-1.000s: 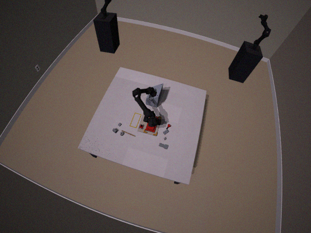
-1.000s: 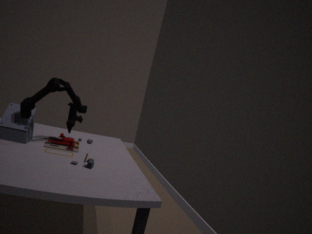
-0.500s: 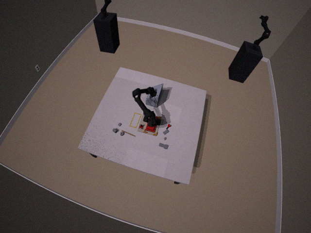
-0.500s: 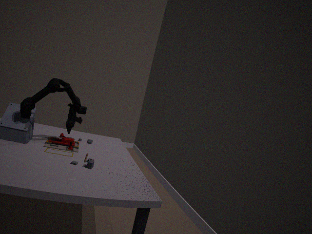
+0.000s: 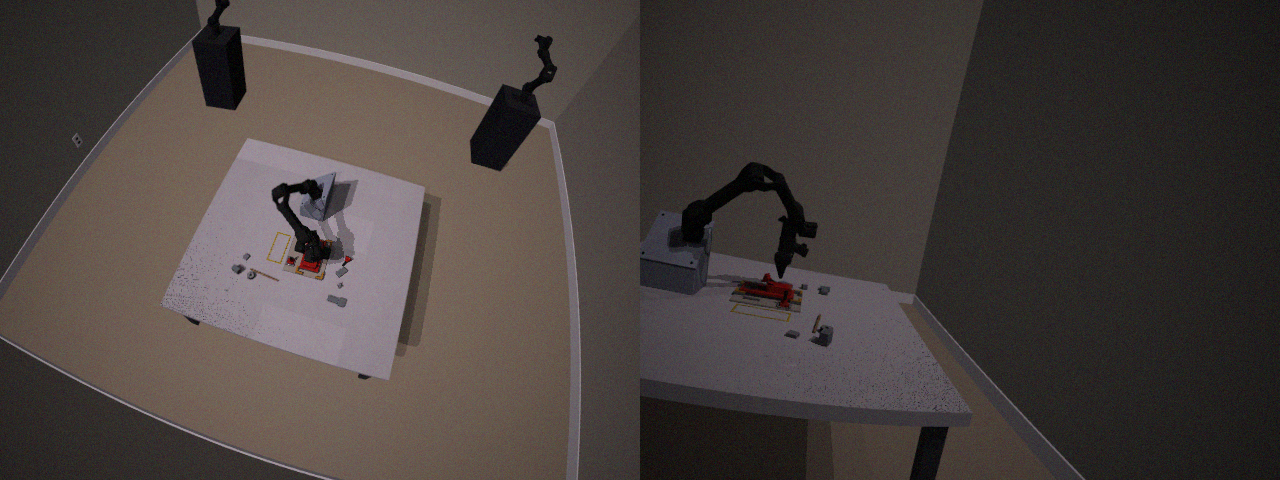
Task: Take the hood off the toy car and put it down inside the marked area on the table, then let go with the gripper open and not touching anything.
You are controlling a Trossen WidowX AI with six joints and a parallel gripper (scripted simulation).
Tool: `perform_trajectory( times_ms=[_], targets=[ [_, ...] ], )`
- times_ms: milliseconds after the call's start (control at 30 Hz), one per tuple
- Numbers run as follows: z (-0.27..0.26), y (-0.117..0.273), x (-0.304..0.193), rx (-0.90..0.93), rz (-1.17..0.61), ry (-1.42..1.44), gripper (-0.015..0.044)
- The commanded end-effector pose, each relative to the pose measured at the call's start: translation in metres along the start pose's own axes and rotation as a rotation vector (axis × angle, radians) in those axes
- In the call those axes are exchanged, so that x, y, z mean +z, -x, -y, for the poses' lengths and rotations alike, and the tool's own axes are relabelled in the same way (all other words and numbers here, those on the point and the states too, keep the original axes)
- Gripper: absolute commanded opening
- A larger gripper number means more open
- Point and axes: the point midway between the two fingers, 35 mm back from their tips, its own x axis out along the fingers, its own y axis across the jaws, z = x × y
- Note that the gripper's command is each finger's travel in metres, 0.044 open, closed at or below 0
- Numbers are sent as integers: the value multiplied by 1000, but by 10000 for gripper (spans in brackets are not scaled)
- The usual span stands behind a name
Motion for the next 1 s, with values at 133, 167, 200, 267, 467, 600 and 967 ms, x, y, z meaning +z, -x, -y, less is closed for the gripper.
perform_trajectory(
  times_ms=[133, 167, 200, 267, 467, 600, 967],
  targets=[
    [1, -9, 0, -4, 1, 6, 440],
    [1, -9, 0, -4, 1, 6, 440],
    [1, -10, 0, -4, 1, 6, 440],
    [1, -12, 0, -4, 1, 6, 440],
    [1, -18, -1, -5, 1, 6, 440],
    [1, -21, -1, -5, 1, 6, 440],
    [2, -31, -2, -6, 1, 6, 440]
  ],
)
